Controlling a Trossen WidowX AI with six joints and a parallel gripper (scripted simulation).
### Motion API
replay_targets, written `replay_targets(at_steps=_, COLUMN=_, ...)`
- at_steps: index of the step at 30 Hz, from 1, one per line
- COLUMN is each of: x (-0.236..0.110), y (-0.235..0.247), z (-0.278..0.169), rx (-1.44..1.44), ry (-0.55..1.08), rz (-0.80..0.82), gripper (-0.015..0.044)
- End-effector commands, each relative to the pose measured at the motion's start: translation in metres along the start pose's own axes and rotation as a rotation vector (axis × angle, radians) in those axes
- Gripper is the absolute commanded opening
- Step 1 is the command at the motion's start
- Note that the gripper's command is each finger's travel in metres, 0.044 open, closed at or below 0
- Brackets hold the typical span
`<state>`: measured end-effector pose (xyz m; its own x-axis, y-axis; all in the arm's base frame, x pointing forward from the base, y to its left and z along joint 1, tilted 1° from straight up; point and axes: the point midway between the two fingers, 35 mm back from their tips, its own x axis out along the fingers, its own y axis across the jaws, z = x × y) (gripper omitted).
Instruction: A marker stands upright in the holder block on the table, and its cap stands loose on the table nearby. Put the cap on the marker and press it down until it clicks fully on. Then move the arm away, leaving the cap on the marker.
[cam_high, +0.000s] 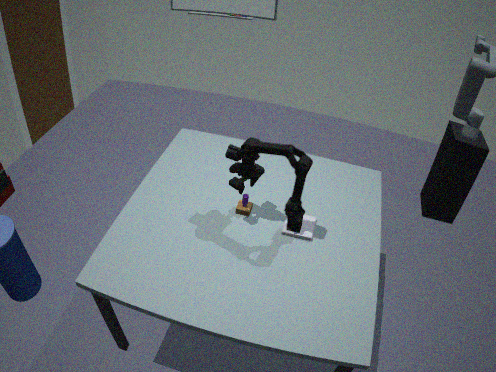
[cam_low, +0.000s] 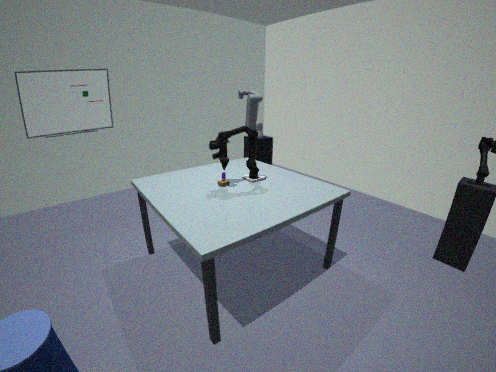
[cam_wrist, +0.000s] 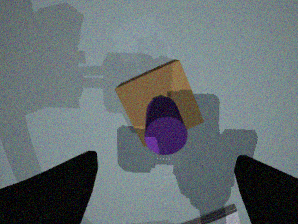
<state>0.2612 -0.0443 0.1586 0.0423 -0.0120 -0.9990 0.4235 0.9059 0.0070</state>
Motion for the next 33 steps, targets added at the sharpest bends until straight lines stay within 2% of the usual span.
replay_targets(at_steps=1, x=0.003, y=-0.001, z=-0.001, rx=-0.338, ry=-0.001, rz=0.002, gripper=0.0256)
replay_targets(at_steps=4, x=0.005, y=-0.001, z=-0.001, rx=-0.466, ry=-0.001, rz=0.002, gripper=0.0177)
replay_targets(at_steps=11, x=0.005, y=-0.001, z=-0.001, rx=-0.466, ry=-0.001, rz=0.002, gripper=0.0)
replay_targets(at_steps=33, x=0.016, y=-0.001, z=-0.001, rx=-0.466, ry=-0.001, rz=0.002, gripper=0.0)
